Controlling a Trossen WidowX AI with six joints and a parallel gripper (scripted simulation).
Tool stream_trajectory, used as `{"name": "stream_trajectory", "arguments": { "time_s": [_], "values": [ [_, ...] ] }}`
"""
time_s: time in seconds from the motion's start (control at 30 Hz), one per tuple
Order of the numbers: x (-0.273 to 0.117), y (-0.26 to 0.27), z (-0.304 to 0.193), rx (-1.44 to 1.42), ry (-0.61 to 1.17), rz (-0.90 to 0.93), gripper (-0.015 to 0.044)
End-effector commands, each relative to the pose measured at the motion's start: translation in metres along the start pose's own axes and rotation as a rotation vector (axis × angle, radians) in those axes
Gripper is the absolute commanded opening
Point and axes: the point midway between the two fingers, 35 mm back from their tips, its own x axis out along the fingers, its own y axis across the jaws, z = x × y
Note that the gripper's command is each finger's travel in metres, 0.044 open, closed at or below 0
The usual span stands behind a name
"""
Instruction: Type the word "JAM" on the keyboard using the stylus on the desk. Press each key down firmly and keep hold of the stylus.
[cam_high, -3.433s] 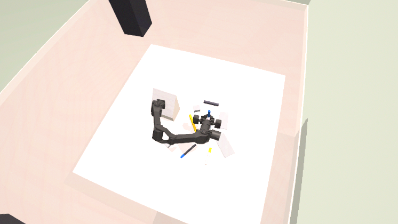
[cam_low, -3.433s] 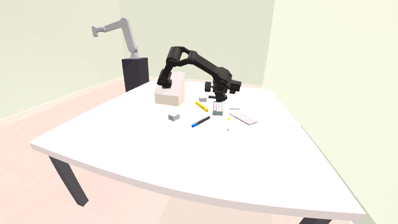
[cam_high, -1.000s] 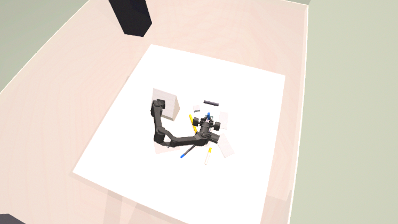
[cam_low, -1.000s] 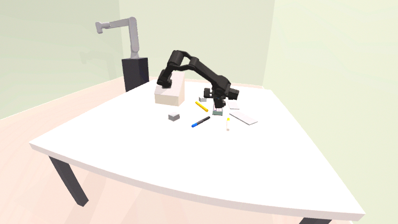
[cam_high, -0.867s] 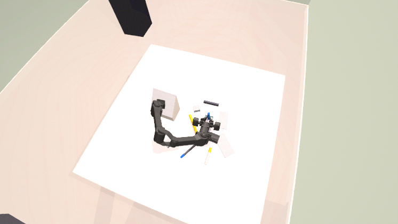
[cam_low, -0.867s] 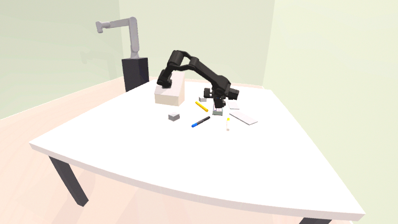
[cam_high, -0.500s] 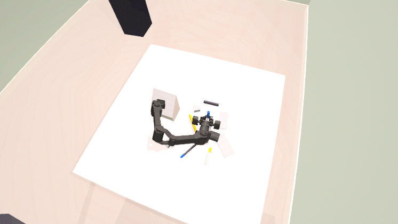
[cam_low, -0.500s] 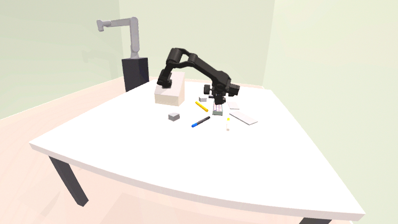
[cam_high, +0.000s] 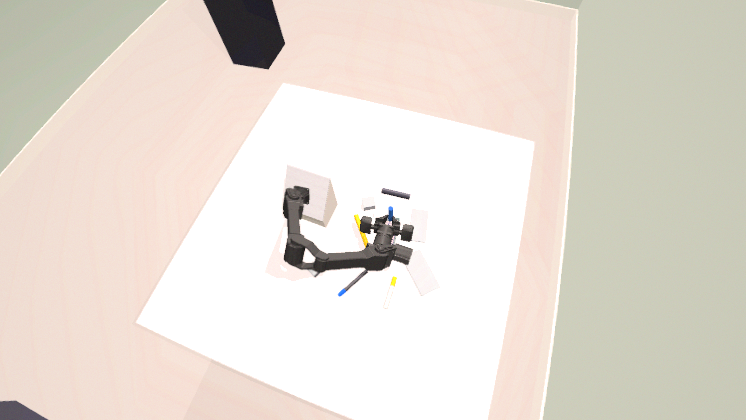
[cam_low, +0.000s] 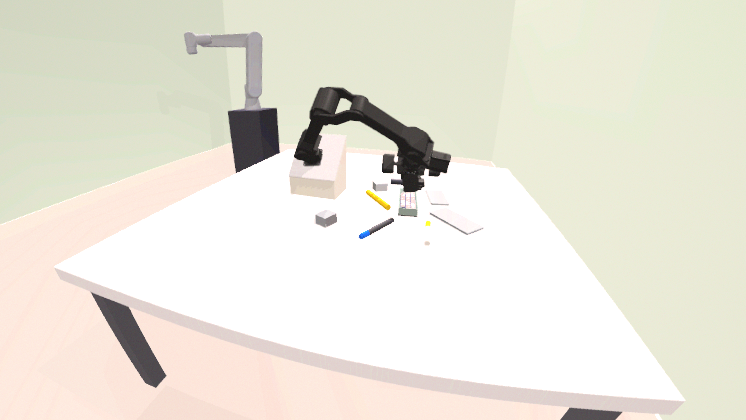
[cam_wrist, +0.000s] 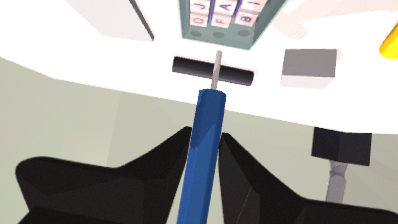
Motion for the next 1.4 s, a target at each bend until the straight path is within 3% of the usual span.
{"name": "stream_trajectory", "arguments": {
  "time_s": [0.0,0.53,0.97,1.07,1.37],
  "values": [
    [-0.010,0.003,0.006,-0.001,-0.001,0.006,0.0000],
    [-0.091,0.000,0.048,0.004,-0.001,0.008,0.0000],
    [-0.081,-0.001,0.065,0.004,-0.002,0.008,0.0000],
    [-0.079,-0.001,0.067,0.004,-0.002,0.008,0.0079],
    [-0.077,-0.001,0.070,0.004,-0.002,0.008,0.0081]
  ]
}}
